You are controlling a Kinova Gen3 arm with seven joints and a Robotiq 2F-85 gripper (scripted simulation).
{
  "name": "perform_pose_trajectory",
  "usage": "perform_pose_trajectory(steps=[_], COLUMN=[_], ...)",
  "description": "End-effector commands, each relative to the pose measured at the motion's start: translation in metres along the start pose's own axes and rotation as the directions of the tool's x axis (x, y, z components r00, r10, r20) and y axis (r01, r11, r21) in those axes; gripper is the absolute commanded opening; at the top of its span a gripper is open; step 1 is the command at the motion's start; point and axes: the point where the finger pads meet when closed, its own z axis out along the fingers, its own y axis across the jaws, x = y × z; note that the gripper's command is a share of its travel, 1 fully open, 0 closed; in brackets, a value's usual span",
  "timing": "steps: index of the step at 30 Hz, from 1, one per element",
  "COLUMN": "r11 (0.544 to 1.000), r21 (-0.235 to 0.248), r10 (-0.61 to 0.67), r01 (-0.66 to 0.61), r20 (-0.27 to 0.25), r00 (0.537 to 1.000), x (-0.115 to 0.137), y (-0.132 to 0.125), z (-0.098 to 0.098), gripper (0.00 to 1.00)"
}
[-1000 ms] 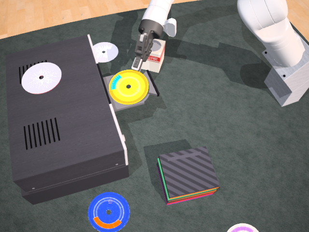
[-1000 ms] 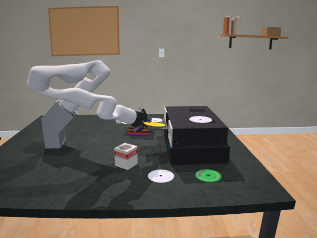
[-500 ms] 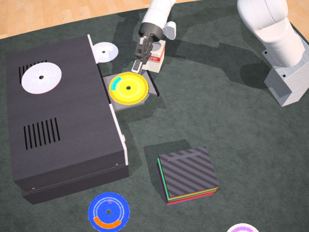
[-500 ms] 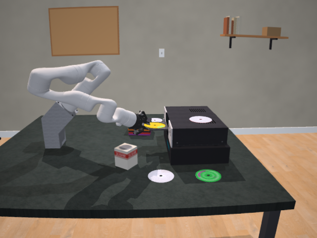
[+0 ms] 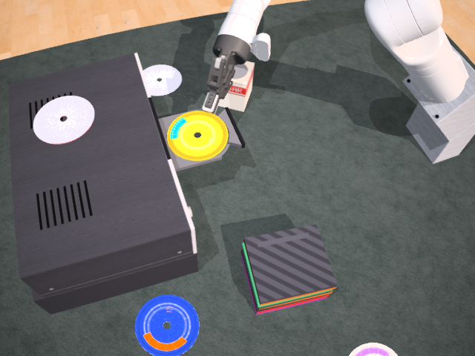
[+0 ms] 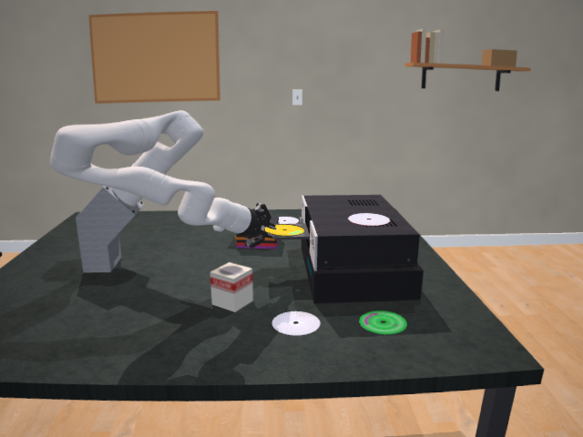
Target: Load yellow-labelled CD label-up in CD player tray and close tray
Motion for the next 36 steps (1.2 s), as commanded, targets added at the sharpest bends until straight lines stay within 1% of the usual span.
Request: perform_pose_trajectory(steps=[1, 23, 31, 33, 36], r11=[1.0, 1.0, 1.0, 1.0, 0.999], r21=[0.0, 0.003, 0.03, 0.03, 0.049], r10=[-0.001, -0.001, -0.001, -0.001, -0.001], r01=[0.001, 0.001, 0.001, 0.001, 0.001], r20=[0.0, 0.0, 0.0, 0.0, 0.0], r00=[1.0, 1.0, 1.0, 1.0, 1.0], x=[-0.0002, -0.0002, -0.0002, -0.0002, -0.0002], y=[0.0004, 0.0004, 0.0009, 0.0009, 0.0013], z=[-0.0003, -0.0003, -0.0001, -0.0001, 0.0001], gripper=[0.24, 0.24, 0.24, 0.24, 0.24])
